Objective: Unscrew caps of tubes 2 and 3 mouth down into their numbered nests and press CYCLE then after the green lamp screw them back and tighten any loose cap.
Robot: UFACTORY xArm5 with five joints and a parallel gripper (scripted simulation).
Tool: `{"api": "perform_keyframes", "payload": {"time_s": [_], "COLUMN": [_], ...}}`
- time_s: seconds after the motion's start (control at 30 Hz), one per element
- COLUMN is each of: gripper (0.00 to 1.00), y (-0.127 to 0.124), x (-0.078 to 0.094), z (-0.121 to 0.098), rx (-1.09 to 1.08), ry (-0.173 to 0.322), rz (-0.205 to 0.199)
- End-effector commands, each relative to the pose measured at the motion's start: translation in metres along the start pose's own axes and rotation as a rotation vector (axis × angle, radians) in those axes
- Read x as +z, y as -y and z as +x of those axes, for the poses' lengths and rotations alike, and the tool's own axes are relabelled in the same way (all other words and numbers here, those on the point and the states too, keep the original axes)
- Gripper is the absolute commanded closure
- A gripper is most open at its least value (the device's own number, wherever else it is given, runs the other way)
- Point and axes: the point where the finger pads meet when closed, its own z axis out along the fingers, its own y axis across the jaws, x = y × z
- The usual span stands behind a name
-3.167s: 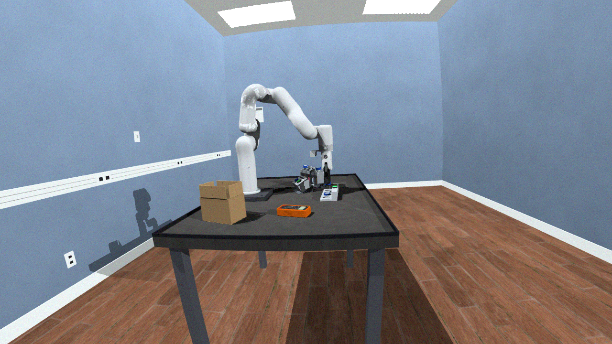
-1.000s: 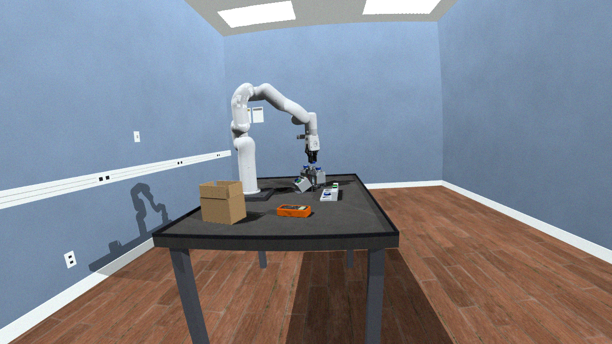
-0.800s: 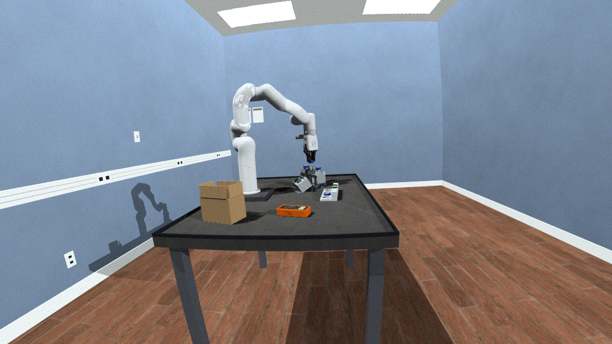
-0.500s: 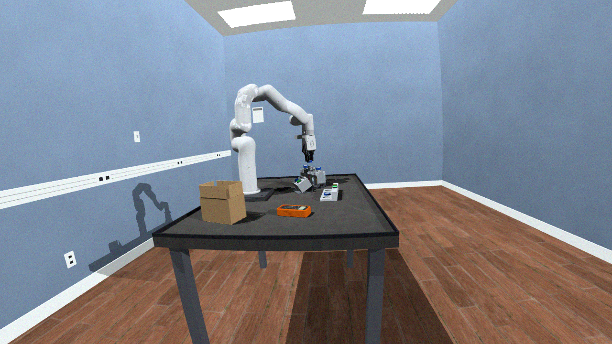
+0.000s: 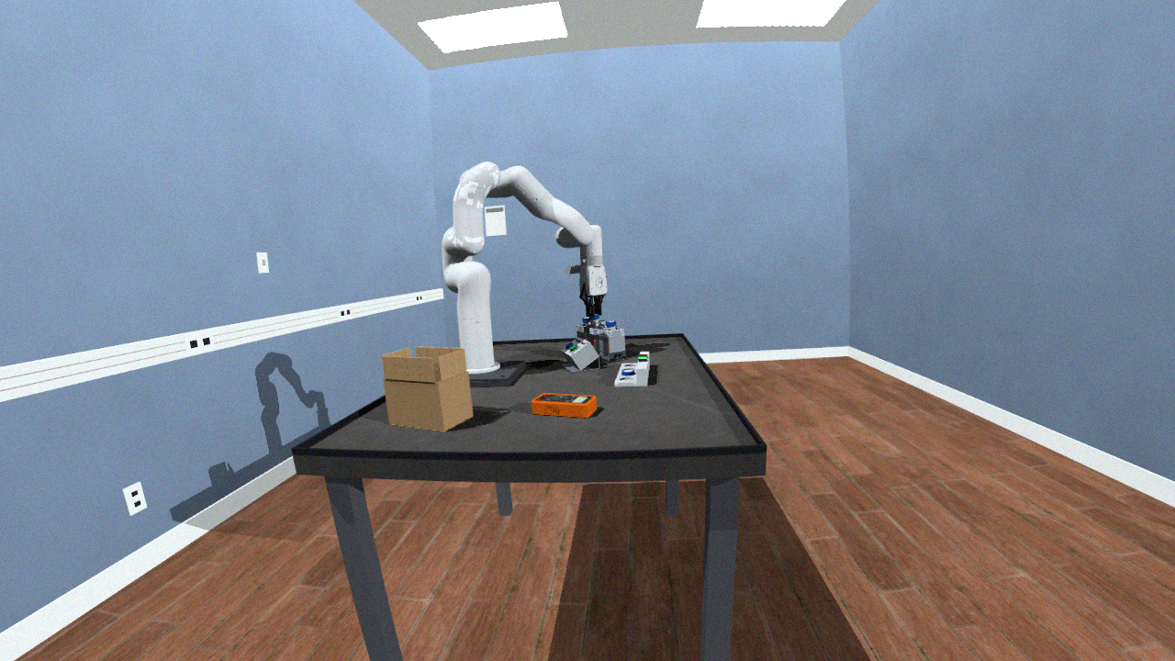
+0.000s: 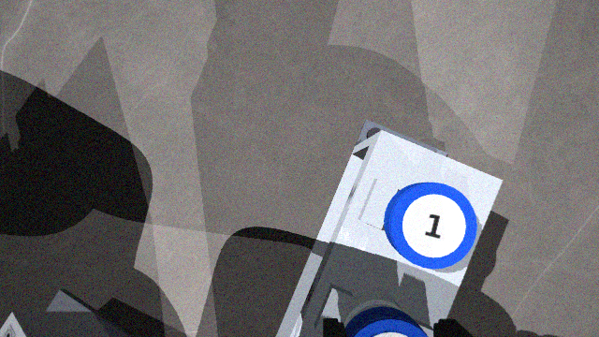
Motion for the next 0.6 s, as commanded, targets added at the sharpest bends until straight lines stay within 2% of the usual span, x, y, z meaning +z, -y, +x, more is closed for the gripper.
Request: {"api": "perform_keyframes", "payload": {"time_s": [0.0, 0.57], "gripper": [1.00, 1.00], "y": [-0.0019, -0.0018], "x": [0.0021, 0.0056], "z": [-0.0005, -0.0007], "rx": [0.000, 0.000], "ry": [0.014, 0.014], "rz": [-0.002, -0.002]}}
